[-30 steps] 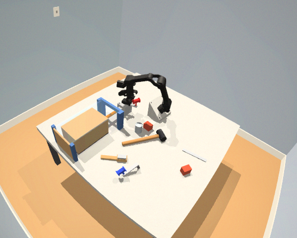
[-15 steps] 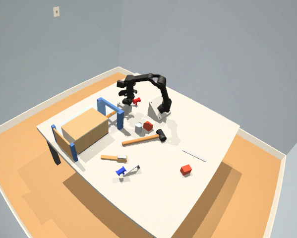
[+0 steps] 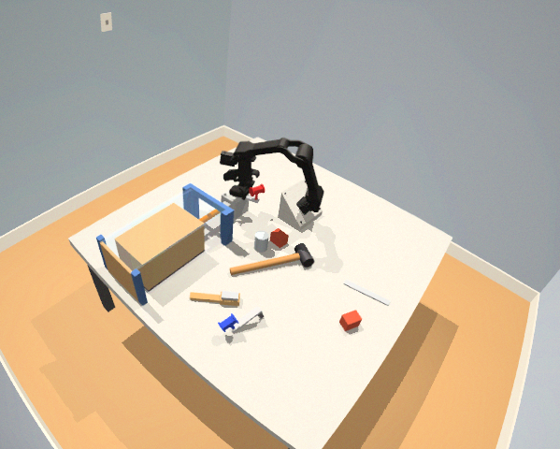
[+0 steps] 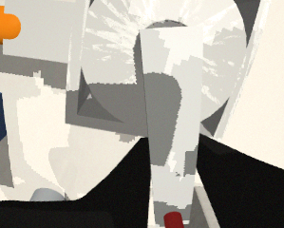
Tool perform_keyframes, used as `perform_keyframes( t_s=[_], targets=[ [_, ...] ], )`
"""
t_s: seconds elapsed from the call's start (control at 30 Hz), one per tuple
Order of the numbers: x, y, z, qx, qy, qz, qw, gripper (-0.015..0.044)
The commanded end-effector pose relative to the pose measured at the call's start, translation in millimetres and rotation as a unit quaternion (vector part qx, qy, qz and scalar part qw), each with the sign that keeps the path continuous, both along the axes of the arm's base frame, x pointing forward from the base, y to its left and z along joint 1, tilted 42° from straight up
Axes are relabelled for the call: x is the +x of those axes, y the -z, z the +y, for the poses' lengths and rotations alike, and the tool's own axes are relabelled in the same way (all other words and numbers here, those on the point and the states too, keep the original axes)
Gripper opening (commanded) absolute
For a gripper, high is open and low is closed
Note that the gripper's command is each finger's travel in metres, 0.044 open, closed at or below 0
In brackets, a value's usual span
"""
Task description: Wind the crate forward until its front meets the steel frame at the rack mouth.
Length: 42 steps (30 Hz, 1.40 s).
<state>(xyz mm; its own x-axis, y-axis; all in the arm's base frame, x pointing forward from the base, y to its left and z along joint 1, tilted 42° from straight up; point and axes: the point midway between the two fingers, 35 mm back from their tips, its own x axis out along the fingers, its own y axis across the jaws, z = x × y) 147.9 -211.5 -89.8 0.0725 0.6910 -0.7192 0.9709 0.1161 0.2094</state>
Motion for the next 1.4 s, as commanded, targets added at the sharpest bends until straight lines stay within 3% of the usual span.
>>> perform_keyframes(
  t_s=[0.0, 0.13, 0.7, 0.93, 1.2, 1.37],
  targets=[
    [1.2, 2.8, 2.6, 0.003, 0.006, 0.009, 1.000, 0.0000],
    [1.2, 2.8, 2.7, 0.003, 0.007, 0.009, 1.000, 0.0000],
    [0.2, 0.0, 0.1, 0.000, 0.004, 0.003, 1.000, 0.0440],
    [0.1, -14.0, -16.7, -0.005, 0.007, 0.001, 1.000, 0.0440],
    [-14.3, -95.2, -81.3, -0.028, 0.026, -0.006, 0.999, 0.0440],
    [-14.9, -97.4, -82.5, -0.028, 0.026, -0.006, 0.999, 0.0440]
  ],
)
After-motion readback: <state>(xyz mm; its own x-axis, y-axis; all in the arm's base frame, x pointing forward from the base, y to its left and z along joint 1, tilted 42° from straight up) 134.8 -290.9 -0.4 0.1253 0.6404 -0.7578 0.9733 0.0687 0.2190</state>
